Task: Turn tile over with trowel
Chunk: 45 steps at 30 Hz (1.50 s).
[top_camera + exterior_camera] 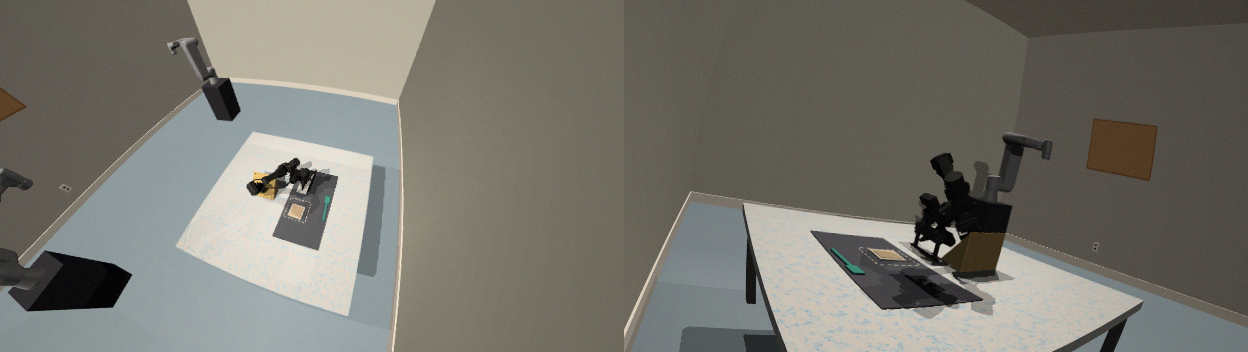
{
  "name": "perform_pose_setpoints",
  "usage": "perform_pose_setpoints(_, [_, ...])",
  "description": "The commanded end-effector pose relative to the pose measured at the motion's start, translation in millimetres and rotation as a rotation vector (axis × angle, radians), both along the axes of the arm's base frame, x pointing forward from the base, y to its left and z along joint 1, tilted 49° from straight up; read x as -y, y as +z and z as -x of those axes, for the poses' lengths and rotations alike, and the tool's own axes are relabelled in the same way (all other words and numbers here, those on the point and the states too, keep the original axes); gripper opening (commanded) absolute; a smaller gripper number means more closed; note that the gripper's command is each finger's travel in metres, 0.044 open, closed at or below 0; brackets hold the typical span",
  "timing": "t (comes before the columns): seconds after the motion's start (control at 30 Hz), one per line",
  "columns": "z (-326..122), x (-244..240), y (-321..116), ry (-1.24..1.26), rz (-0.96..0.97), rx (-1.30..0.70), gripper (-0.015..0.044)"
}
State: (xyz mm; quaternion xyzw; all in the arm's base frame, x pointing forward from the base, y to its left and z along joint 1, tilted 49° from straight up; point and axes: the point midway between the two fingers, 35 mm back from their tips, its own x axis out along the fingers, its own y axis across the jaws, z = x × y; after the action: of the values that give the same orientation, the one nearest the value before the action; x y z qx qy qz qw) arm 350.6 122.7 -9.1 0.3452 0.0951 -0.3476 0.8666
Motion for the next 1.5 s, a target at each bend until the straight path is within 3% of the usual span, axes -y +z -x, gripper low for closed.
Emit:
perform_pose_setpoints(0.0, [-1, -5, 2, 0.004, -0.008, 0.012, 0.0000])
perform_pose_setpoints(1.27, [-1, -1, 0, -0.001, -0.002, 0.002, 0.0000])
perform_pose_setpoints(1.47, [-19, 10, 5, 0.015, 0.041, -0.116, 0.0000])
